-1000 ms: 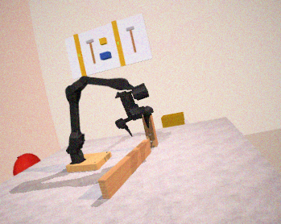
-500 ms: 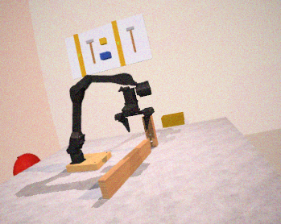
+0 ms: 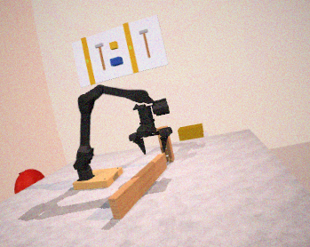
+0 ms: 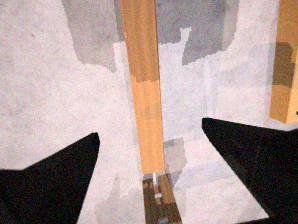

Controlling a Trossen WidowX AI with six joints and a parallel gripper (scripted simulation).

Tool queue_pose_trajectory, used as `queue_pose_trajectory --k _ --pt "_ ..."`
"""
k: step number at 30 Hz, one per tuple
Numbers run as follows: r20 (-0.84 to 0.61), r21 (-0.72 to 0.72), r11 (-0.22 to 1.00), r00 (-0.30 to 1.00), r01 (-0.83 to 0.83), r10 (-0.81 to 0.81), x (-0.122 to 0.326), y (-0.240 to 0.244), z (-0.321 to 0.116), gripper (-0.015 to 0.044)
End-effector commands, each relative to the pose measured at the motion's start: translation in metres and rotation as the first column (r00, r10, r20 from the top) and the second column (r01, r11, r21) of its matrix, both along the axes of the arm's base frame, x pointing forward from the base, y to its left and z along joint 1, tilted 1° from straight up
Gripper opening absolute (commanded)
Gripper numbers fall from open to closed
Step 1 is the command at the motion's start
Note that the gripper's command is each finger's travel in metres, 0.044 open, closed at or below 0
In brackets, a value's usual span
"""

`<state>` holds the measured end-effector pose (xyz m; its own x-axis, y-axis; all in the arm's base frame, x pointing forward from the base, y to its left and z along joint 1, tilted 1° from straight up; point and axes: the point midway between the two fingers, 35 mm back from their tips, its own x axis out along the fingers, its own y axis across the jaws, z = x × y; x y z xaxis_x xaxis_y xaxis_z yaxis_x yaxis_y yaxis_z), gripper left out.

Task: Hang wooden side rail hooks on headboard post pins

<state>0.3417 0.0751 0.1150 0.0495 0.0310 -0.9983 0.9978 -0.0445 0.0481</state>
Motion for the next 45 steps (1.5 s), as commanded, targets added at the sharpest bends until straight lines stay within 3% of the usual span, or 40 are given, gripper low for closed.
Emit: queue_pose_trajectory --k 1,45 --pt "-0.003 -0.005 1.000 1.000 0.006 -0.006 0.000 0.000 -0.010 0.0440" --pt "-0.003 -0.005 1.000 1.000 0.006 -0.006 0.003 0.001 -0.077 0.0440"
